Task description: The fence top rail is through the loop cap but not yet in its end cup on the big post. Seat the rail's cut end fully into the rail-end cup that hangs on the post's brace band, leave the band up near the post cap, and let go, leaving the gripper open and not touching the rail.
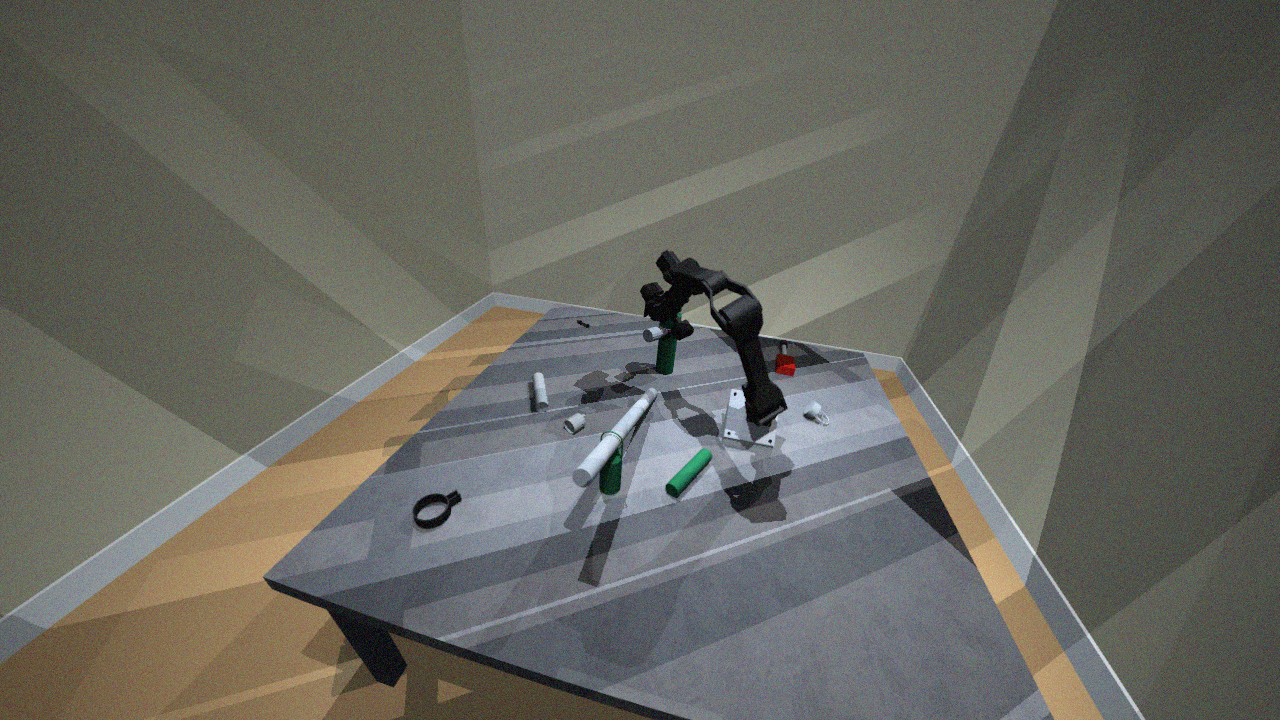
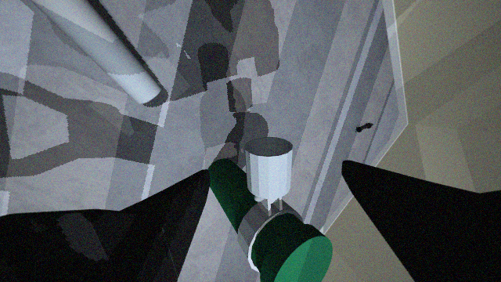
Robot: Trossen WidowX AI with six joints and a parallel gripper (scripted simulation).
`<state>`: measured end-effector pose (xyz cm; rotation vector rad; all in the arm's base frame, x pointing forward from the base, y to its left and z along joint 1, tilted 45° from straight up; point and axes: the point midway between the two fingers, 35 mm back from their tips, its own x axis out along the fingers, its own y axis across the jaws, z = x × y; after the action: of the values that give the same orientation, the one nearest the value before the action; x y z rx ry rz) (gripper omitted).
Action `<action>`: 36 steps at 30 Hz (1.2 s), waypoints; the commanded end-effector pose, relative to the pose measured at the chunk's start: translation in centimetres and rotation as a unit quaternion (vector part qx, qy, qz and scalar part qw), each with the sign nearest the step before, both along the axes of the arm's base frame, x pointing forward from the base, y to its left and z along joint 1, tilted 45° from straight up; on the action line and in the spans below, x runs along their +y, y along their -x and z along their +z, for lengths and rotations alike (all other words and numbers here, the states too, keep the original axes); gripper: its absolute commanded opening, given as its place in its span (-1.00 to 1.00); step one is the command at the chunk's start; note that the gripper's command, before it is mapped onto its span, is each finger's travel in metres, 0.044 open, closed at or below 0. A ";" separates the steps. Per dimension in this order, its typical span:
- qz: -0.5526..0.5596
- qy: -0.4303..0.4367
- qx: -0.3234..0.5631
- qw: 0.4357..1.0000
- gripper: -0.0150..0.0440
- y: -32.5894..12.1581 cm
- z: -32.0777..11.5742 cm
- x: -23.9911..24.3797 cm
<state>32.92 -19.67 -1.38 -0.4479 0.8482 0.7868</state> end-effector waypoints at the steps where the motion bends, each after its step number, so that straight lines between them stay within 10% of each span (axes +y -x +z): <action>1: -0.001 0.000 0.004 1.000 1.00 0.1 -0.5 0.3; 36: -0.001 0.000 0.003 1.000 1.00 -2.3 -5.0 2.7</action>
<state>35.34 -17.59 -5.33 -0.4590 0.8403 0.7776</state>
